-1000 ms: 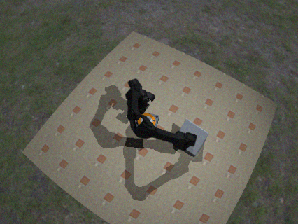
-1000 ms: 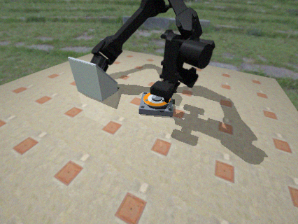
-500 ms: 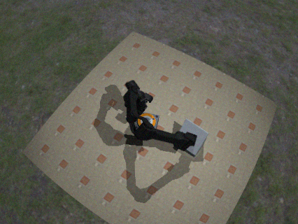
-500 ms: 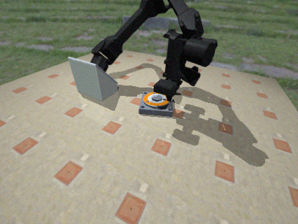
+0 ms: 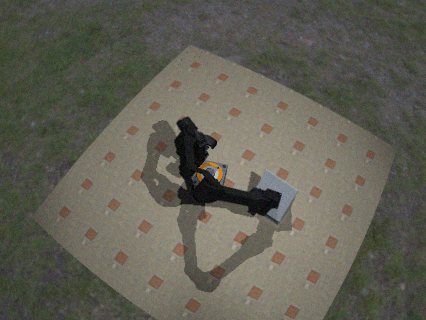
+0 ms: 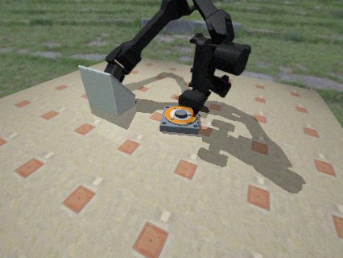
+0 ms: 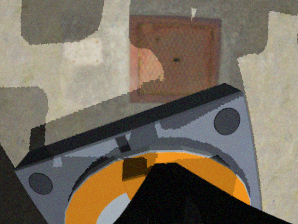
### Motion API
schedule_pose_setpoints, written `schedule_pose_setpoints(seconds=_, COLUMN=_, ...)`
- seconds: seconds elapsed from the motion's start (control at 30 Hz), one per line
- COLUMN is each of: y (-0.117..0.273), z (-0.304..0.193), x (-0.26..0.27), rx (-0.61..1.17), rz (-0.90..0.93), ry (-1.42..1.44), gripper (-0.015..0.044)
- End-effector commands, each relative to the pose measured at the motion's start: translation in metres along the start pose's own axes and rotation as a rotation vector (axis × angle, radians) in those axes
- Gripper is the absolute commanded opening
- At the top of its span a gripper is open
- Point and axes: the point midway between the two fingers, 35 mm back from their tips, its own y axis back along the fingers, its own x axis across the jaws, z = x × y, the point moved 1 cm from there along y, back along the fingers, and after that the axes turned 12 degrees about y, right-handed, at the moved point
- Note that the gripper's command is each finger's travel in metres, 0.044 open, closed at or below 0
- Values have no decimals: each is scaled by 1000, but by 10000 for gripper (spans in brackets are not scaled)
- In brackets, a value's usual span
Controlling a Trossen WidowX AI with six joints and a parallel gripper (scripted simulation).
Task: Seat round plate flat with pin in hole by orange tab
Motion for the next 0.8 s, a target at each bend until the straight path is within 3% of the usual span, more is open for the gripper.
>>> schedule_pose_setpoints(seconds=0.0, y=9, z=1, x=1, rx=-3, rz=1, ry=1, gripper=0)
schedule_pose_setpoints(seconds=0.23, y=43, z=-1, x=2, rx=-2, rz=1, ry=1, gripper=0)
schedule_pose_setpoints(seconds=0.77, y=34, z=0, x=2, rx=-4, rz=6, ry=-5, gripper=0)
